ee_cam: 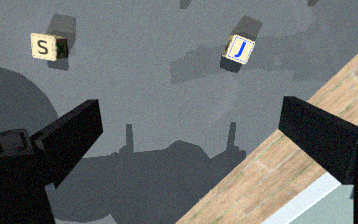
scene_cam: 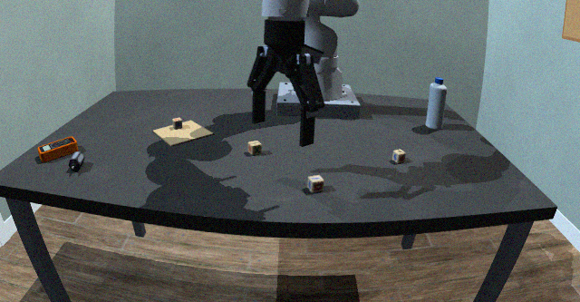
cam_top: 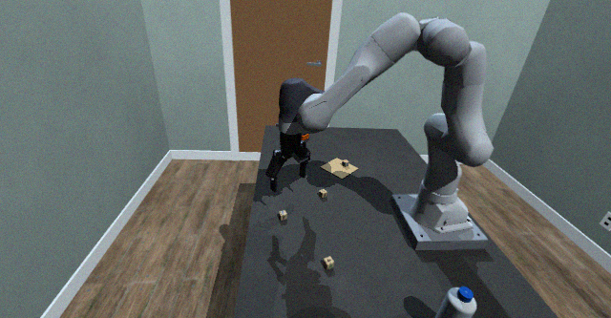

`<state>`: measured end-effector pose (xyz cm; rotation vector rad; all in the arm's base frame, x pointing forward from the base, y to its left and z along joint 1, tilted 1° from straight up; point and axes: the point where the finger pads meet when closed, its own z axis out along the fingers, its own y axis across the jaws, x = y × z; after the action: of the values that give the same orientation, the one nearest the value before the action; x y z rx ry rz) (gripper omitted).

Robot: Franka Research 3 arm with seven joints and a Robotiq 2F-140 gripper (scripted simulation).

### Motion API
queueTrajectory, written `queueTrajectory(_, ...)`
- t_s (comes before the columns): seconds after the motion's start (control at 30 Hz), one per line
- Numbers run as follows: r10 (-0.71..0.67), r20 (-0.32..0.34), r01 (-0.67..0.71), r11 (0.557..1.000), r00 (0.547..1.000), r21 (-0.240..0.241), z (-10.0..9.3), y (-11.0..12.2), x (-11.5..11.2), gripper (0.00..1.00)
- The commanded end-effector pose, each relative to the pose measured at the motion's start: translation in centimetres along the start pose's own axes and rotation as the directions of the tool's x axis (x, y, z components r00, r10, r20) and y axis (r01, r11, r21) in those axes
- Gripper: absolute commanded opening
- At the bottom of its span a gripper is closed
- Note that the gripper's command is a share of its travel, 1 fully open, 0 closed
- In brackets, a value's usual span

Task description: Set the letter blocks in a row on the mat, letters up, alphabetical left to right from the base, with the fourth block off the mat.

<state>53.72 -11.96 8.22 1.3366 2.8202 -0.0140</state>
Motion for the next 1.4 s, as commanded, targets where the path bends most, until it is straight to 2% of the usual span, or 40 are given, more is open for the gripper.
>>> queueTrajectory(0.0,0.139,0.002,-0.139,0.99,0.99,0.01,0.1,0.7,0.6,1.0)
queueTrajectory(0.7,0.333,-0.006,-0.333,0.943,0.943,0.006,0.4,5.7,4.3,1.0)
queueTrajectory(0.9,0.345,-0.006,-0.345,0.939,0.939,0.006,0.4,6.1,4.5,1.0)
queueTrajectory(0.93,0.345,-0.006,-0.345,0.939,0.939,0.006,0.4,6.1,4.5,0.43)
queueTrajectory(1.37,0.345,-0.006,-0.345,0.939,0.939,0.006,0.4,6.1,4.5,0.43)
